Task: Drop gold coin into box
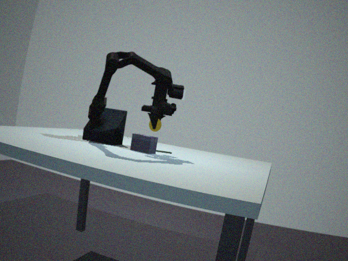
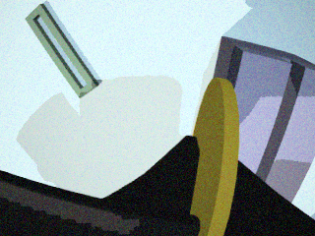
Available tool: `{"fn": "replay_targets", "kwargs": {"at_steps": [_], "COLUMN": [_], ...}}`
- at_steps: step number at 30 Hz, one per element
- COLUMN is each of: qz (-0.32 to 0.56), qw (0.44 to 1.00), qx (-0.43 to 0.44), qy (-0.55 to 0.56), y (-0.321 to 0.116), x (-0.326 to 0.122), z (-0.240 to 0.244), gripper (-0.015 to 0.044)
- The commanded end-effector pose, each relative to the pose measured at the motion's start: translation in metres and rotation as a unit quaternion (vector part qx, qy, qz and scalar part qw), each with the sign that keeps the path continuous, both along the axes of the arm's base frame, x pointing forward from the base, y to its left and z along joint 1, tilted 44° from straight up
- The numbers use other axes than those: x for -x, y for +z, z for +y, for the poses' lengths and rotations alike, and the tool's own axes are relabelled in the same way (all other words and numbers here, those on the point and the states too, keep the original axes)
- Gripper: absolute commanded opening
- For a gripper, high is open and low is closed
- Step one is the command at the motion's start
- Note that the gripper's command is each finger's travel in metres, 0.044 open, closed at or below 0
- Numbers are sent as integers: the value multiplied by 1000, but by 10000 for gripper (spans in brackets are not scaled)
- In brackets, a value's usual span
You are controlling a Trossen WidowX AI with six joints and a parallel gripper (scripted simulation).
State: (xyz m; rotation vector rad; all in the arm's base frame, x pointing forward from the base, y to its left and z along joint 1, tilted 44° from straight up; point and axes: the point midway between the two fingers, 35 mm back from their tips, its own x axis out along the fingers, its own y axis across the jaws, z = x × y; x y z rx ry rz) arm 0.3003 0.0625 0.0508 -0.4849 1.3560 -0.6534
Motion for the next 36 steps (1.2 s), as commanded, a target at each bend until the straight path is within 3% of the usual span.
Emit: {"fn": "replay_targets", "kwargs": {"at_steps": [1, 16, 36], "qz": [-4, -4, 0], "qw": [1000, 1000, 1000], "qx": [0, 3, 2], "qy": [3, 3, -1], "y": [9, 26, 25], "x": [4, 21, 22], "z": [-9, -35, -33], "gripper": [0, 0, 0]}}
